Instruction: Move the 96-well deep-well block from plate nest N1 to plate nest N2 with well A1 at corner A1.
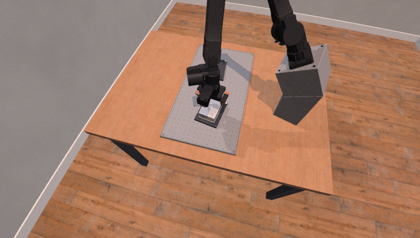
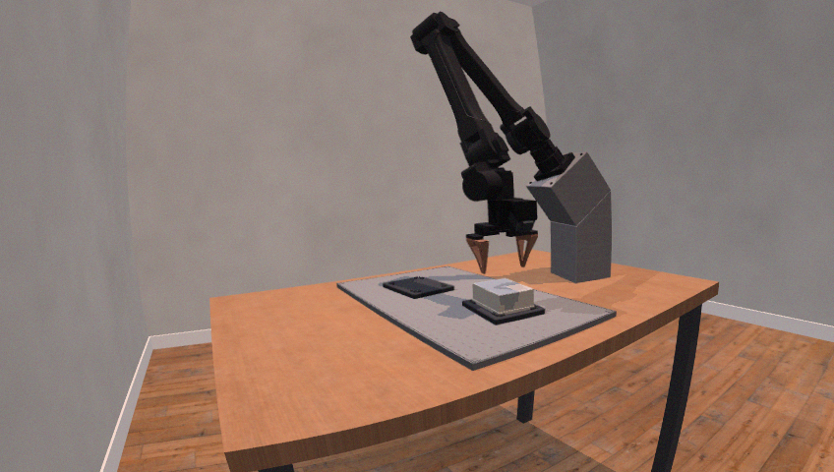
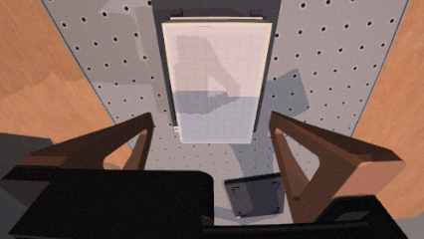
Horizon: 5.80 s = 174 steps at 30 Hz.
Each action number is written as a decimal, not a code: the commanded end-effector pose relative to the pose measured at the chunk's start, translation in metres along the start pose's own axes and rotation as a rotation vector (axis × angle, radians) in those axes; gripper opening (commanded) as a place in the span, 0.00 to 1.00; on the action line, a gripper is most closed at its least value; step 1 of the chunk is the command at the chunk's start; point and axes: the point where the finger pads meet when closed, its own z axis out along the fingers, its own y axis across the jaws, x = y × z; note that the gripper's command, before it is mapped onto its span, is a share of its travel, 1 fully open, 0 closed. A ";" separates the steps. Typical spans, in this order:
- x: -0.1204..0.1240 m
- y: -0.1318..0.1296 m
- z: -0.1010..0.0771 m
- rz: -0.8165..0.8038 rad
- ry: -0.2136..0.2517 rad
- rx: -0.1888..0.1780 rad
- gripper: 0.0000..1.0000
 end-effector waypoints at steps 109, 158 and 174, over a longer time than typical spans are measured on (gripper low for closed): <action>-0.008 -0.006 0.053 -0.001 -0.023 0.021 0.00; -0.010 -0.011 -0.019 0.005 -0.029 0.031 0.00; -0.009 -0.008 -0.023 0.002 -0.028 0.027 0.00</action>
